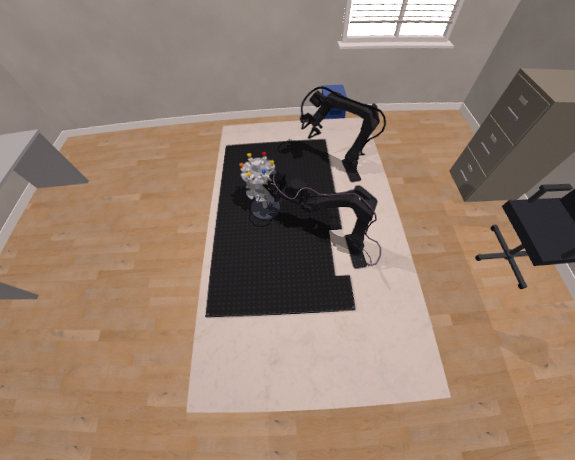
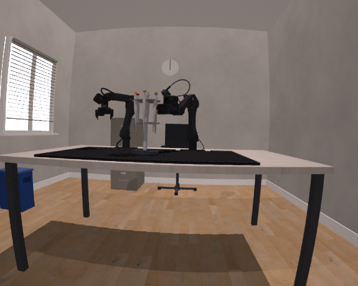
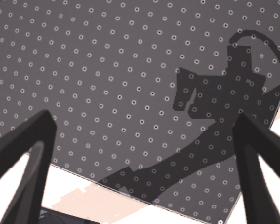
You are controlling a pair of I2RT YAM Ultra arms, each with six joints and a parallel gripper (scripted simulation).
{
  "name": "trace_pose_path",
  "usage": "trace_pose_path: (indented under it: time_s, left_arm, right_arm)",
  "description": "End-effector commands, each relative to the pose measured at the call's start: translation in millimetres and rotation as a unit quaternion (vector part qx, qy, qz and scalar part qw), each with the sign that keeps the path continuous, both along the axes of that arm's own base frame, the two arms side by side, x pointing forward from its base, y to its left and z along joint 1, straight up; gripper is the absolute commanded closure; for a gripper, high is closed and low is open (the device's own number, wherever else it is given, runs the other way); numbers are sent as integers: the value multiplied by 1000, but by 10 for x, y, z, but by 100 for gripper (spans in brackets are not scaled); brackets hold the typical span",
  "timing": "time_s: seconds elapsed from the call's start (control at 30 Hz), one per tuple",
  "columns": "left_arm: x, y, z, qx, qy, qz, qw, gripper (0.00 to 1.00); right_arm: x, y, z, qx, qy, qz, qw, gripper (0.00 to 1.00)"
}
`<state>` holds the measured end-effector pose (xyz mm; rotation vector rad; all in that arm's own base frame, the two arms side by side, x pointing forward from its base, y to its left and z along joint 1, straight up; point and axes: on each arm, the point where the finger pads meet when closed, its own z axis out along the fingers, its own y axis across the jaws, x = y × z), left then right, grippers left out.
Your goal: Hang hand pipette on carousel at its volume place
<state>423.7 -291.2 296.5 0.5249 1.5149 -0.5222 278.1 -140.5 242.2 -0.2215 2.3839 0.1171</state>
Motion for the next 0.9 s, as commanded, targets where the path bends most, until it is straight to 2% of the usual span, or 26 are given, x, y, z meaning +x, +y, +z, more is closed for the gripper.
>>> trace_pose_path:
  time_s: [0.0, 0.87]
  left_arm:
    - [-16, 21, 285, -13, -21, 4, 1000, 88]
    - [-13, 51, 433, -18, -29, 4, 999, 88]
  right_arm:
    - [40, -37, 108, -11, -23, 2, 1000, 0]
    - [40, -37, 108, -11, -23, 2, 1000, 0]
